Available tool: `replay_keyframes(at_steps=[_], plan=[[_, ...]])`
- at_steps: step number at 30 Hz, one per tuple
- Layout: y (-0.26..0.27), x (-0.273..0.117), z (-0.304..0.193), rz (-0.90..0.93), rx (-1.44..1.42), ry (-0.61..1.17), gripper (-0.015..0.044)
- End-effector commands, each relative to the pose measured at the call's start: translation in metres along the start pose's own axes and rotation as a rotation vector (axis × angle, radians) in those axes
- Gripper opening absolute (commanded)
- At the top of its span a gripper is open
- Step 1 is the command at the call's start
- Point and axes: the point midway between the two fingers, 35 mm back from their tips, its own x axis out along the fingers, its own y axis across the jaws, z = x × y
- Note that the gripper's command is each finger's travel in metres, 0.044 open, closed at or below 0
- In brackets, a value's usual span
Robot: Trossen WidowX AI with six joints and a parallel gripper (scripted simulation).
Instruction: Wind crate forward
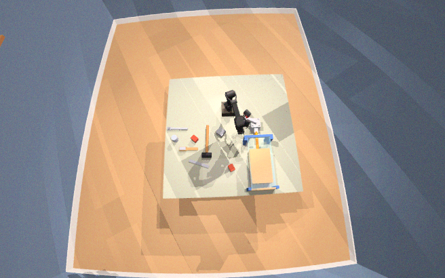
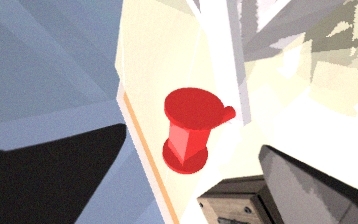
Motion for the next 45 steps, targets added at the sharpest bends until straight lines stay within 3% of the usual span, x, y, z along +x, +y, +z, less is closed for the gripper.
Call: replay_keyframes(at_steps=[1,6,12,20,26,45], plan=[[0.015,0.002,0.006,-0.245,-0.076,0.09,0.044],[0.045,0.0,0.019,-0.575,-0.192,0.105,0.044],[0.095,-0.007,0.032,-0.866,-0.33,-0.03,0.044],[0.095,-0.006,0.033,-0.873,-0.334,-0.036,0.044],[0.053,0.03,0.043,-0.873,-0.335,-0.036,0.044],[0.009,0.067,0.052,-0.874,-0.334,-0.036,0.044]])
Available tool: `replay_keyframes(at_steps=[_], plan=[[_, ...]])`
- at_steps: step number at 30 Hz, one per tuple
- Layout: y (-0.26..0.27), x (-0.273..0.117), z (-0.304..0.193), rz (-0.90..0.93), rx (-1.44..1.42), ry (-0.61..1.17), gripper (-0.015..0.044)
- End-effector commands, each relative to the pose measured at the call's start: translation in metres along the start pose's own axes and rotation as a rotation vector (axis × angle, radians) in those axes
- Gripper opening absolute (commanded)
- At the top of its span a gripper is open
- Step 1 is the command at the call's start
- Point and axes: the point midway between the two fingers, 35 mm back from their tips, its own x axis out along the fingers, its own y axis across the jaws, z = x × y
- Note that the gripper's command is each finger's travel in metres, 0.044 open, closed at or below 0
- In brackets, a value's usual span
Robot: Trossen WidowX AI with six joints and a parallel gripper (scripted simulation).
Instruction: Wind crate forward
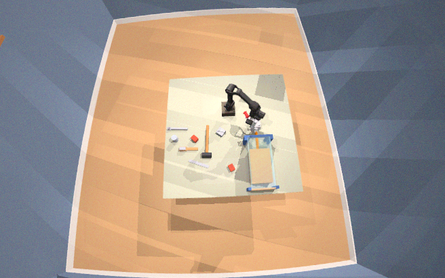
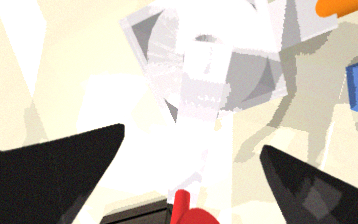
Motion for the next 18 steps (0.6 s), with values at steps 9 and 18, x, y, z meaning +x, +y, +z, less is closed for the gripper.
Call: replay_keyframes(at_steps=[9,18], plan=[[0.0,0.017,-0.001,-0.003,-0.005,0.004,0.044],[0.0,0.018,0.003,-0.001,0.0,-0.01,0.0387]])
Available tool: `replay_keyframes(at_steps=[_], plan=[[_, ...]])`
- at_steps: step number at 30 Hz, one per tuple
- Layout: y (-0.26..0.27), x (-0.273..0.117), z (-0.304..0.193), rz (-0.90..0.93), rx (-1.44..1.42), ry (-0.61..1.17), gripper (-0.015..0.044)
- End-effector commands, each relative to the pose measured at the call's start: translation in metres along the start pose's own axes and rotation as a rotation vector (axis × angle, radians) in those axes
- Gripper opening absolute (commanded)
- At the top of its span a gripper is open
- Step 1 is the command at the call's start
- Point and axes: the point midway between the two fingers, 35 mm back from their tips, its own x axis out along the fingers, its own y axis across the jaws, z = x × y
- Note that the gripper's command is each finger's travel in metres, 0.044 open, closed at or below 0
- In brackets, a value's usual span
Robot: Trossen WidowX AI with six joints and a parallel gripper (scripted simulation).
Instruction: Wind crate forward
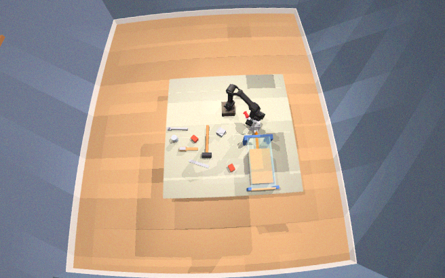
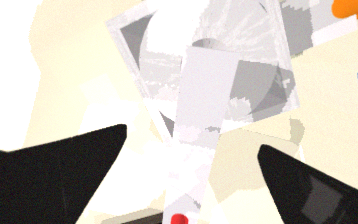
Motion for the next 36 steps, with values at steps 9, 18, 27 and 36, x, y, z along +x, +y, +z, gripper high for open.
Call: replay_keyframes(at_steps=[9,18,27,36], plan=[[0.0,-0.0004,-0.0001,0.0,0.0,0.0,0.0151],[0.0,-0.0004,-0.0001,0.0,0.0,0.0,0.0052],[0.0,-0.0004,-0.0001,0.0,0.0,0.0,0.0],[-0.0013,-0.0033,0.0032,0.022,0.0,0.048,0.0]])
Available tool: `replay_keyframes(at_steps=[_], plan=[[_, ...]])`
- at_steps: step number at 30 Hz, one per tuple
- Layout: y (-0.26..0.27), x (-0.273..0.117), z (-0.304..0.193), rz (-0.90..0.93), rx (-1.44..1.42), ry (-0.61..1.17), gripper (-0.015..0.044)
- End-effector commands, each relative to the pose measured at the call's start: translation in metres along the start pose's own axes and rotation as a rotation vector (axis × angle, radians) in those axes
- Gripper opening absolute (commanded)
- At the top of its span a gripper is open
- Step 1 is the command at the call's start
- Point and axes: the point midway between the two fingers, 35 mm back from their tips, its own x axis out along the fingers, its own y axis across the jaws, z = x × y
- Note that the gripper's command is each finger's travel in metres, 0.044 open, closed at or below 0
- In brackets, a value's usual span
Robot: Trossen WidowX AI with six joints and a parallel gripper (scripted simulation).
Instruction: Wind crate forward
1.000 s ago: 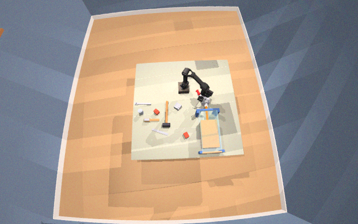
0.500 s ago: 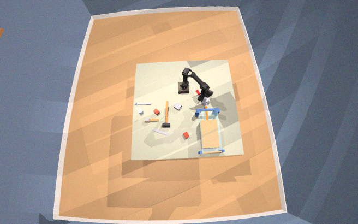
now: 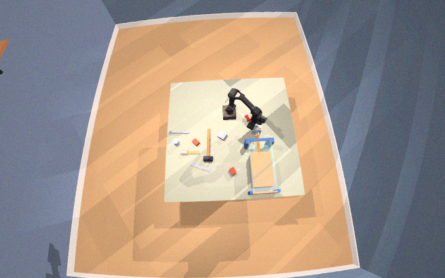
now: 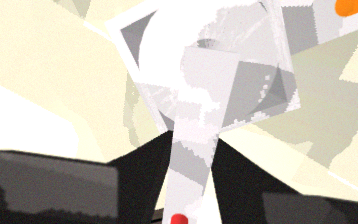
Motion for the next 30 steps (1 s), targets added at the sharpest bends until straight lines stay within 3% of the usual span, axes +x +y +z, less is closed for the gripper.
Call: replay_keyframes(at_steps=[1,30], plan=[[-0.0008,-0.0021,0.0017,0.015,-0.003,0.03,0.0],[0.0,-0.0008,0.0039,0.023,0.035,0.044,0.0]])
